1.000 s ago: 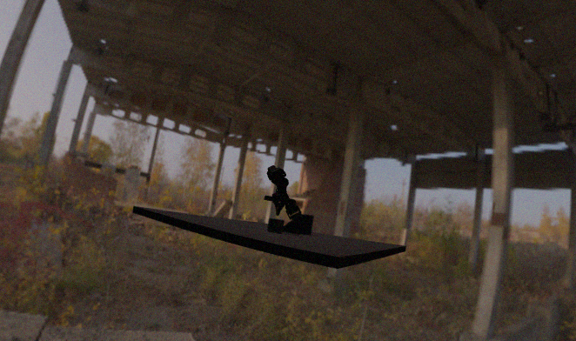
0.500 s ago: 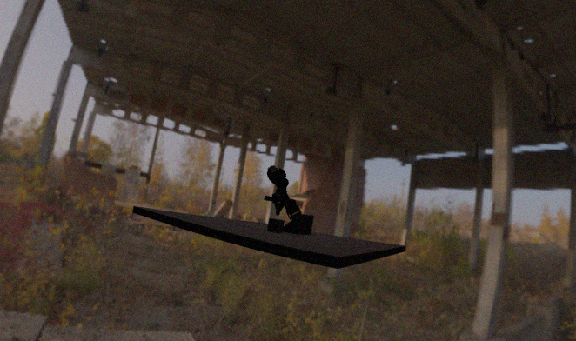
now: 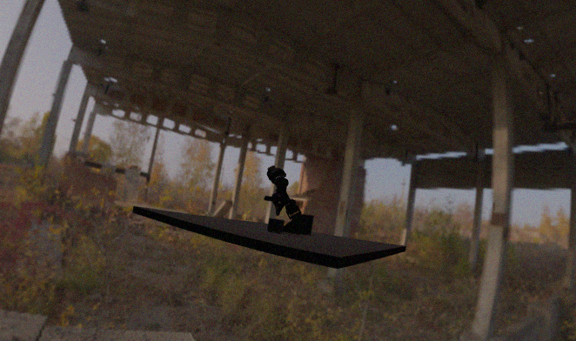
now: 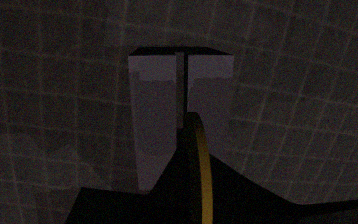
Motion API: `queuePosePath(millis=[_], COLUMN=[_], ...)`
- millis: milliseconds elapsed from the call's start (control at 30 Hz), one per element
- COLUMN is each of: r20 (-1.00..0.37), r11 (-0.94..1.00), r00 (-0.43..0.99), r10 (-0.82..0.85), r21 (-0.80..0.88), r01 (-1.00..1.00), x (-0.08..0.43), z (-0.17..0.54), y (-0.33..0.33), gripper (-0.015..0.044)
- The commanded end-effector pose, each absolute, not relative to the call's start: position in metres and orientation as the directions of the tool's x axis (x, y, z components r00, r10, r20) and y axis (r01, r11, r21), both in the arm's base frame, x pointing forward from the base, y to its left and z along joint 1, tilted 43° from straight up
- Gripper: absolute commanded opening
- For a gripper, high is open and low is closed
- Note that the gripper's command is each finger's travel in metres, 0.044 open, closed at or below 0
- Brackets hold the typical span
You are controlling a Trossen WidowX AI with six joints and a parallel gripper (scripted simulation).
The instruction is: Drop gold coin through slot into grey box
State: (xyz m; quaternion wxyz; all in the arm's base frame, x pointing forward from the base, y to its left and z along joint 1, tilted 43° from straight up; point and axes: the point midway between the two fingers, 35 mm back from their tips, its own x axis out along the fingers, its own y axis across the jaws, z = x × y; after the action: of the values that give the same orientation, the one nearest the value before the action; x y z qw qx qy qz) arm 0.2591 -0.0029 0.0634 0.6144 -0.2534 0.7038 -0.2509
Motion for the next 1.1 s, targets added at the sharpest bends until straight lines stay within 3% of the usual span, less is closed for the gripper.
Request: queuePosePath(millis=[0,767,967,1067], r20=[-0.738,-0.738,-0.740,-0.740], r11=[0.746,0.746,0.748,0.748], r00=[-0.114,-0.114,-0.118,-0.118], r10=[-0.665,-0.665,-0.663,-0.663], r21=[-0.664,-0.664,-0.662,-0.662], r01=[-0.051,-0.054,-0.050,-0.050], x=[0.259,0.258,0.257,0.257], z=[0.062,0.050,0.051,0.051], y=[-0.004,-0.015,-0.014,-0.014], gripper=[0.0000,0.0000,0.0157,0.0161])
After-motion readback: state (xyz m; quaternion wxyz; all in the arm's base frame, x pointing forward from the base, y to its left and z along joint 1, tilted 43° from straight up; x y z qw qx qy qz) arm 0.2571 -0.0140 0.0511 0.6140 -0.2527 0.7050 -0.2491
